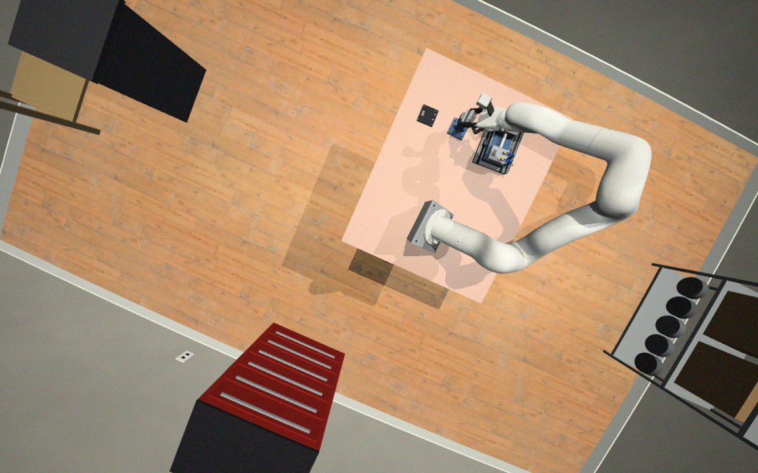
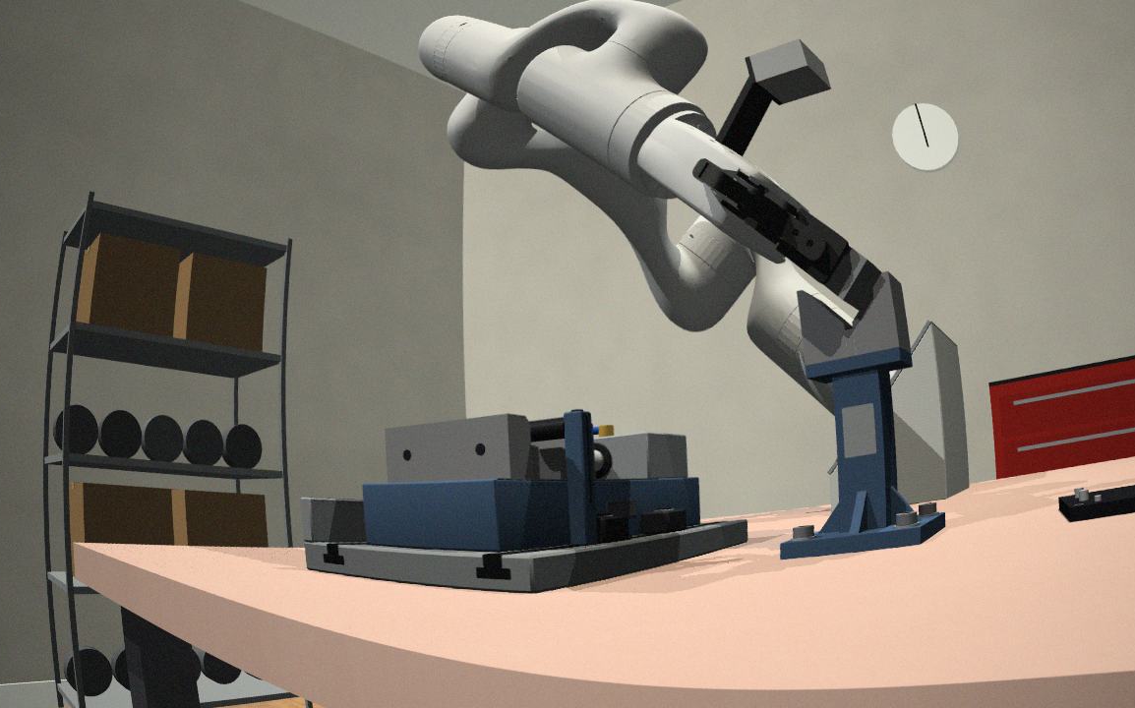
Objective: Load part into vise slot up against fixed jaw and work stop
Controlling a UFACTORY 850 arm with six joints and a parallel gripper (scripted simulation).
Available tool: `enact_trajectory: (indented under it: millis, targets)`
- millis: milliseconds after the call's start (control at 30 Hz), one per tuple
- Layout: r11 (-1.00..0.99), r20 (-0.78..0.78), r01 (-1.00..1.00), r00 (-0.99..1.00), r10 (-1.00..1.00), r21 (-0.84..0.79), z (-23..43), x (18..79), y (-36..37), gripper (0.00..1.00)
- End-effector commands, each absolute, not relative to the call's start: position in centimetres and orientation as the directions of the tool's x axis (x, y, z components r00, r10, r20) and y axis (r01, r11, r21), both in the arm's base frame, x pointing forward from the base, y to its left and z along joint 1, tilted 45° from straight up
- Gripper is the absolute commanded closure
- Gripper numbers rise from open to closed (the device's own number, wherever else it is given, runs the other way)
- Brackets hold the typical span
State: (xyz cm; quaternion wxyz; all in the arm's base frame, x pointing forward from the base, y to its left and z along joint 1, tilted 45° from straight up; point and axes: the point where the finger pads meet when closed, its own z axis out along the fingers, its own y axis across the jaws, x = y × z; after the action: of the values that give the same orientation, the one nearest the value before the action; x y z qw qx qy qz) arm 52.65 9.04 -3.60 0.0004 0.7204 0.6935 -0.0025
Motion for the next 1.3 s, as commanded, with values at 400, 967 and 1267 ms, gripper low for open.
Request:
enact_trajectory:
  millis: [400, 967, 1267]
  targets:
    - [-0.037, -0.004, 0.999, 0.037, 0.999, -0.001, -3.83, 52.77, 8.65, 1.00]
    - [-0.037, -0.004, 0.999, 0.037, 0.999, -0.001, -4.06, 52.80, 8.28, 1.00]
    - [-0.037, -0.004, 0.999, 0.037, 0.999, -0.001, -4.13, 52.81, 8.17, 1.00]
